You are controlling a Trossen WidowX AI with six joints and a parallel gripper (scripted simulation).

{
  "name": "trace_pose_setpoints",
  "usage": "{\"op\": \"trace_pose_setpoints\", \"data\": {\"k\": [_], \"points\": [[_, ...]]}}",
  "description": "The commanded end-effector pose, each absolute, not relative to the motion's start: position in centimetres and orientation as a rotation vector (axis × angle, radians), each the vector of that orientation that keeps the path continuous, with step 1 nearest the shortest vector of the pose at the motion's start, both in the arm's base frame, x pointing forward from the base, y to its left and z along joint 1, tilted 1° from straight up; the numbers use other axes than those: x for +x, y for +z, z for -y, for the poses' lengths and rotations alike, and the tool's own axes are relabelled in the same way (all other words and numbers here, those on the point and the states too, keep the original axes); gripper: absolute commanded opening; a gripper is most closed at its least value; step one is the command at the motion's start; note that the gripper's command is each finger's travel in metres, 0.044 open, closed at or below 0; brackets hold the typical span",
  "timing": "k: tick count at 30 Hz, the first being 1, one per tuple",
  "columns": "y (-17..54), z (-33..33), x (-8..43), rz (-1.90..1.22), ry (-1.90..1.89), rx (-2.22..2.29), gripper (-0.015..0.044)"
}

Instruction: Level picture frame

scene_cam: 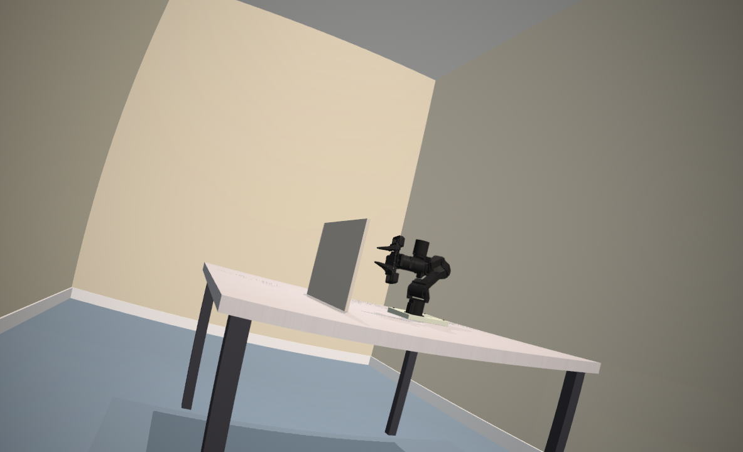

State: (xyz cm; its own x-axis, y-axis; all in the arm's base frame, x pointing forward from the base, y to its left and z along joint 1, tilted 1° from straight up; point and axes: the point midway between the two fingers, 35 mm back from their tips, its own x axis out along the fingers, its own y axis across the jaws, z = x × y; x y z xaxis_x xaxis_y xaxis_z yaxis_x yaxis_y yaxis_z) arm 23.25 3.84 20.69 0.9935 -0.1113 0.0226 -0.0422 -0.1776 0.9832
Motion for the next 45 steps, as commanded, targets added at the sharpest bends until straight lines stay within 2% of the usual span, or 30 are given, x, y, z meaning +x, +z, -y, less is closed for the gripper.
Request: {"op": "trace_pose_setpoints", "data": {"k": [1, 17, 30, 45], "points": [[20.0, -3.2, 24.0, 0.11, -0.057, 1.755, 0.026], [20.2, -3.7, 25.0, 0.111, -0.056, 1.756, 0.026], [20.3, -2.9, 32.4, 0.116, -0.05, 1.754, 0.026], [20.3, -2.9, 32.5, 0.116, -0.05, 1.754, 0.026]]}}
